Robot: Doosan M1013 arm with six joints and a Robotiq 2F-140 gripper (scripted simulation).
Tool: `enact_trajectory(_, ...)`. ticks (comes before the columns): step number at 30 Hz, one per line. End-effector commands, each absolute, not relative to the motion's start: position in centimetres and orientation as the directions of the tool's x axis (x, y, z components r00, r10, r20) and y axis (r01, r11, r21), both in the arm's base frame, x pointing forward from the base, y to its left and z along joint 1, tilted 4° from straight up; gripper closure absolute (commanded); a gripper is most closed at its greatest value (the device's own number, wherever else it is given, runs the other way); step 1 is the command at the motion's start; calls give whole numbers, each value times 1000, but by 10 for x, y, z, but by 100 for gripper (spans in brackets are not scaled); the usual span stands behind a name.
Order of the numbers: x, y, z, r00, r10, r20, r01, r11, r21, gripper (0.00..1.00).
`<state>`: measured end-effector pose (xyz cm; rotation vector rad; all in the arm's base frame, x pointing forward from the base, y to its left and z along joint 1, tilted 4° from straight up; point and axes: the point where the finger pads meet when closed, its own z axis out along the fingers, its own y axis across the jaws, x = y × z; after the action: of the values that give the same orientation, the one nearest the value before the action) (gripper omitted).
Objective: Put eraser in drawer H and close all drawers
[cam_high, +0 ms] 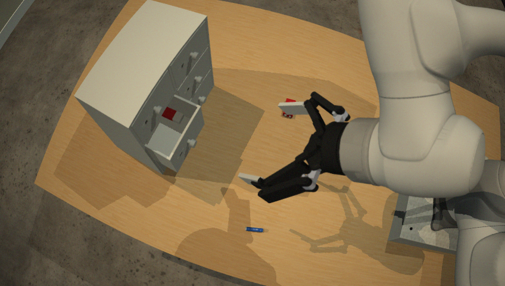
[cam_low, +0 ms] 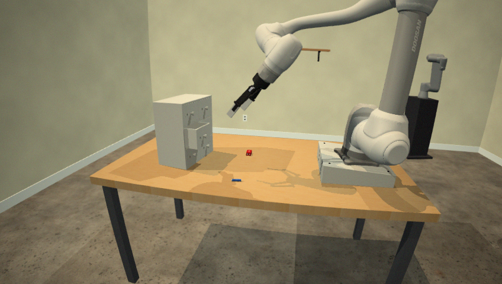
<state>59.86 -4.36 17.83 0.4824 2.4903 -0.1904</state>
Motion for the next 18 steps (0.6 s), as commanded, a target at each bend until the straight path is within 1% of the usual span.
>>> enact_trajectory(1,600,-48,184,-871,324,-369,347,938,3,0)
enact_trajectory(7,600,-48,190,-918,340,-206,347,938,3,0)
enact_trajectory(9,600,-48,190,-918,340,-206,347,938,3,0)
enact_trajectory(18,601,-49,196,-938,347,-27,347,938,4,0)
